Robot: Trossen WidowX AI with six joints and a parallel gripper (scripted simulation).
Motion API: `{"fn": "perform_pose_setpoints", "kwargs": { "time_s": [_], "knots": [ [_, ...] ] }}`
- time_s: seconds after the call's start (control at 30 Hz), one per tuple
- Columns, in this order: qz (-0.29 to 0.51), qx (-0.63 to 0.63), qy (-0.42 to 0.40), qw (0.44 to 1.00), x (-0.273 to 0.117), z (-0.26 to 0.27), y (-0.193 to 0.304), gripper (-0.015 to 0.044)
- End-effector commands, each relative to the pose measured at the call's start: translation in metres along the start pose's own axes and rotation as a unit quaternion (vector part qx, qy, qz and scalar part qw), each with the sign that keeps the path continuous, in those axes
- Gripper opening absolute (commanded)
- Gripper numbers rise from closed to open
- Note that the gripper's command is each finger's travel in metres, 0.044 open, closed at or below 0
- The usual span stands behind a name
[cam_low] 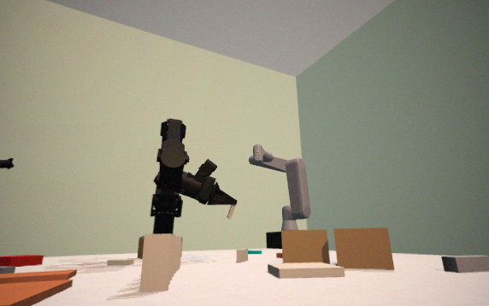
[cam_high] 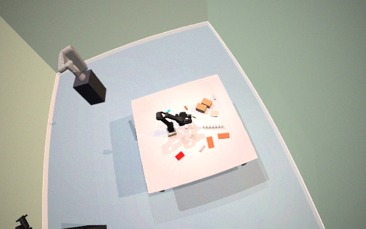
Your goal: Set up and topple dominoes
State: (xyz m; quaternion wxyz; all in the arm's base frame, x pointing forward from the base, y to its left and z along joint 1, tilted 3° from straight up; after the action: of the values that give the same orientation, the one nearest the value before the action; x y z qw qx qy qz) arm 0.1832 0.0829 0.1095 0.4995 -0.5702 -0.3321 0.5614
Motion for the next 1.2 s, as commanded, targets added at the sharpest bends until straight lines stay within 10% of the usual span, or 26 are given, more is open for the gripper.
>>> {"fn": "perform_pose_setpoints", "kwargs": {
  "time_s": [0.0, 1.17],
  "knots": [
    [-0.042, -0.018, 0.011, 0.999, -0.006, 0.005, 0.004, 0.0107],
    [-0.129, -0.044, 0.017, 0.991, -0.011, 0.011, 0.019, 0.0107]
  ]
}}
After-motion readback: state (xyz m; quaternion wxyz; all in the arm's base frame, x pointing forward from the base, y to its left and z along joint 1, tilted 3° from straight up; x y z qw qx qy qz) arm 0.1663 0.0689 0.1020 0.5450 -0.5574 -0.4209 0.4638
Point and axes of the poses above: the point midway between the two fingers, 35 mm back from their tips, its own x axis out along the fingers, its own z axis across the jaws, y = z × x, the point moved 5 cm from there along -x, back along the fingers
